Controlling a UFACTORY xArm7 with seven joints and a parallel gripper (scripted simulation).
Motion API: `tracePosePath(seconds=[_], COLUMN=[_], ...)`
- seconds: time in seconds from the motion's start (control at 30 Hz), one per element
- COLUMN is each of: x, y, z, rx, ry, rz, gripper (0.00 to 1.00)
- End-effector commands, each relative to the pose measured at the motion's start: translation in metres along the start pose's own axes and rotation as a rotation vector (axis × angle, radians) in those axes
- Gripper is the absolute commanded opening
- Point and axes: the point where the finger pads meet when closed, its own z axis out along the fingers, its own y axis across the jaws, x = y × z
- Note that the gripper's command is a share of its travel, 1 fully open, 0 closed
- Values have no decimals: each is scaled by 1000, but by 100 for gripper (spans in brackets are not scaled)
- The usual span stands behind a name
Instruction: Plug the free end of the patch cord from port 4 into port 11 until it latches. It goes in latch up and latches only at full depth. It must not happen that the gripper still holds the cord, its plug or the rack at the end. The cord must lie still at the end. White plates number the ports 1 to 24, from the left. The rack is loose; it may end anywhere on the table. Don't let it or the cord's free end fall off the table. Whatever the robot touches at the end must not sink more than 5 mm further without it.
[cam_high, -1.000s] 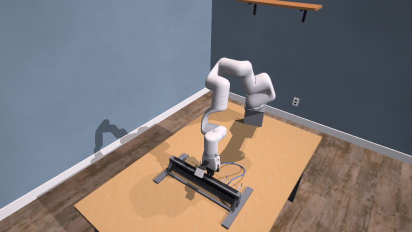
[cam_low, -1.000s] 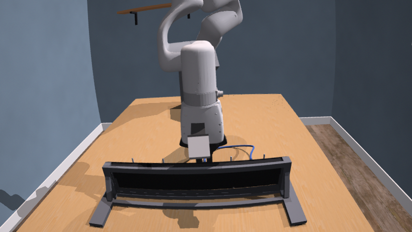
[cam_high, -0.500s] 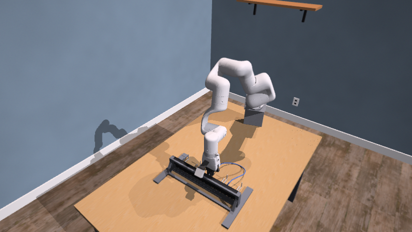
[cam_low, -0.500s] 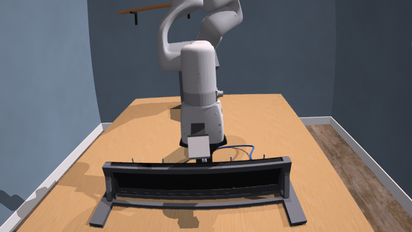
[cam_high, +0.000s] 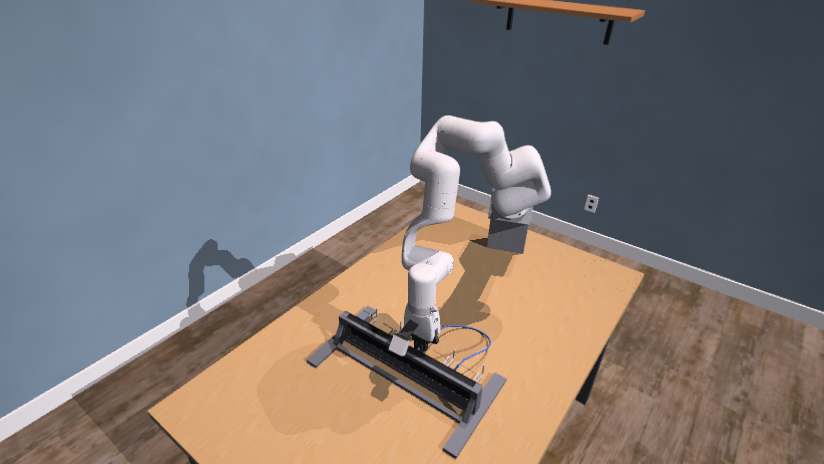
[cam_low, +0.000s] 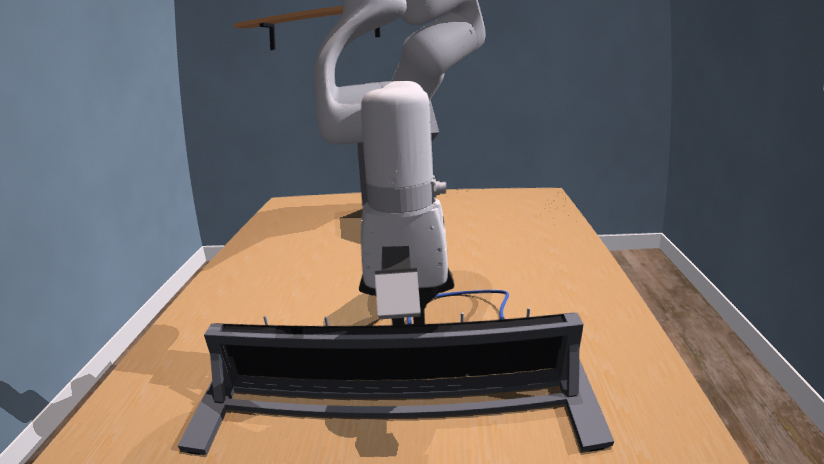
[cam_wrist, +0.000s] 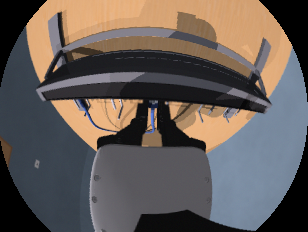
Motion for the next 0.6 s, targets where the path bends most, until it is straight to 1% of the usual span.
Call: tracePosePath(seconds=[0.0, 0.57], x=[1, 3], y=[0, 0], z=[-1, -1], rx=[0, 0], ry=[3, 3], rz=[1, 1], gripper=[0, 0])
